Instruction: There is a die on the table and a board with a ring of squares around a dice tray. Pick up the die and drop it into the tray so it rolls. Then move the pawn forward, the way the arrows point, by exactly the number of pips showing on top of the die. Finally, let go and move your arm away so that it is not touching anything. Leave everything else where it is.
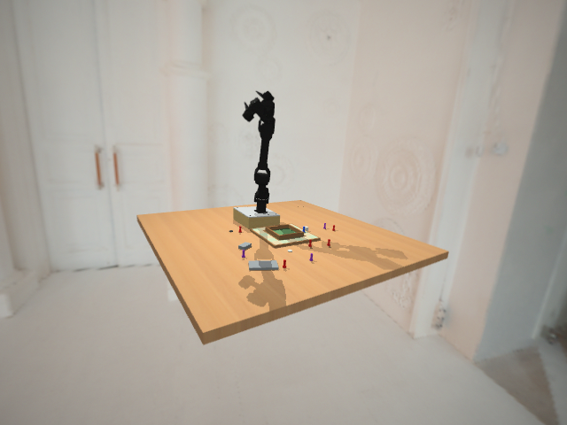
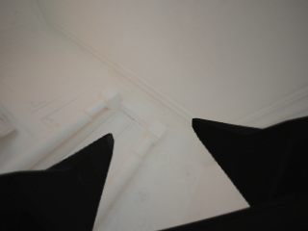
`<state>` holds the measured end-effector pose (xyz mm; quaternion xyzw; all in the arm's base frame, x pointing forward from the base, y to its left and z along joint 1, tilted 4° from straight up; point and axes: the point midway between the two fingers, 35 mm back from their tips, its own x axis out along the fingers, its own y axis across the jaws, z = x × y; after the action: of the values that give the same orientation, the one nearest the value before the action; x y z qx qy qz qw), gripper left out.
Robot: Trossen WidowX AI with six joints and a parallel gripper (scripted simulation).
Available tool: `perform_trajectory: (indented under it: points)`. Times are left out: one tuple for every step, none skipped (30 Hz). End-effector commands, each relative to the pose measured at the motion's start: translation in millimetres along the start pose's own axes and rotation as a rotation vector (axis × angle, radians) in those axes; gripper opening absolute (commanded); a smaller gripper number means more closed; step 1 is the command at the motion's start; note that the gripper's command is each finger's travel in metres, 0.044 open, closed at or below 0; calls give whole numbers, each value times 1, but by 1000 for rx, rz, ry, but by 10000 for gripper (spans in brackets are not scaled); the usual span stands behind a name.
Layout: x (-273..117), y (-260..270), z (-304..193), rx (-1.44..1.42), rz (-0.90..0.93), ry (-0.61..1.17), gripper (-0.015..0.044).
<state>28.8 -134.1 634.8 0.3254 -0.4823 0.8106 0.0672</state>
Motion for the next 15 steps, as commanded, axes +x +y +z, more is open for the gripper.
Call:
perform_trajectory:
  points:
    - [0,0,-1,-1,-3,5,374]
    - [2,0,-6,-3,-11,19,348]
    - [3,1,-13,-8,-24,43,321]
    - [7,2,-24,-7,-37,78,295]
    - [16,3,-39,10,-45,129,275]
    - [24,4,-54,28,-52,179,275]
    - [32,4,-69,47,-61,229,275]
    - [38,4,-85,66,-71,278,275]
    - [43,4,-101,84,-83,326,275]
    - [46,4,-113,98,-93,361,275]
    - [49,3,-126,115,-105,402,275]
    - [51,2,-141,134,-119,446,275]
    - [53,1,-158,154,-137,493,275]
    - [54,0,-175,176,-156,543,275]
    - [54,-2,-192,198,-178,592,275]
